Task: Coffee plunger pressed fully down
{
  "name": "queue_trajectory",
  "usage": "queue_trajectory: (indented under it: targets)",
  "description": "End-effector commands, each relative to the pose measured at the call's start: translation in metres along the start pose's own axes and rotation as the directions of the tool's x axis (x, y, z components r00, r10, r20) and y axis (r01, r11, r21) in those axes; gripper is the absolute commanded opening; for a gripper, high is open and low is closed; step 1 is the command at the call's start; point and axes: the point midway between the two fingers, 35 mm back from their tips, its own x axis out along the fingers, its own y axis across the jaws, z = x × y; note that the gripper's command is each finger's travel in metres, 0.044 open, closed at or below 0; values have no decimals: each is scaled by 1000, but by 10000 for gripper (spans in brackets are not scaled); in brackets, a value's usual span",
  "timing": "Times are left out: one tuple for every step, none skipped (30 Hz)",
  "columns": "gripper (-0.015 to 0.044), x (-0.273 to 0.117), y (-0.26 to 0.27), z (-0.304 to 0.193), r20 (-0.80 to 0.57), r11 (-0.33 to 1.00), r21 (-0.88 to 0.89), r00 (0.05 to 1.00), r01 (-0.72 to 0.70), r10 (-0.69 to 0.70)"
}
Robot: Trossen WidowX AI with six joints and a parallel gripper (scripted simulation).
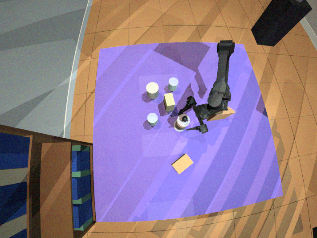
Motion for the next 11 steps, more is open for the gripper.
queue_trajectory:
  targets:
    - [440, -28, -10, 20, -7, 1000, 17, 1000, 10, -10]
    - [440, -35, -13, 24, -9, 1000, 17, 1000, 13, -13]
    - [440, -40, -15, 26, -9, 1000, 17, 1000, 15, -15]
    - [440, -41, -16, 26, -9, 1000, 16, 1000, 16, -16]
    - [440, -41, -16, 26, -9, 1000, 16, 1000, 16, -16]
    - [440, -41, -16, 26, -9, 1000, 16, 1000, 16, -16]
    - [440, -41, -16, 26, -9, 1000, 17, 1000, 18, -18]
    - [440, -41, -16, 26, -9, 1000, 17, 1000, 18, -18]
    - [440, -41, -16, 26, -9, 1000, 17, 1000, 18, -18]
    - [440, -41, -16, 26, -9, 1000, 17, 1000, 18, -18]
    - [440, -41, -16, 26, -9, 1000, 17, 1000, 18, -18]
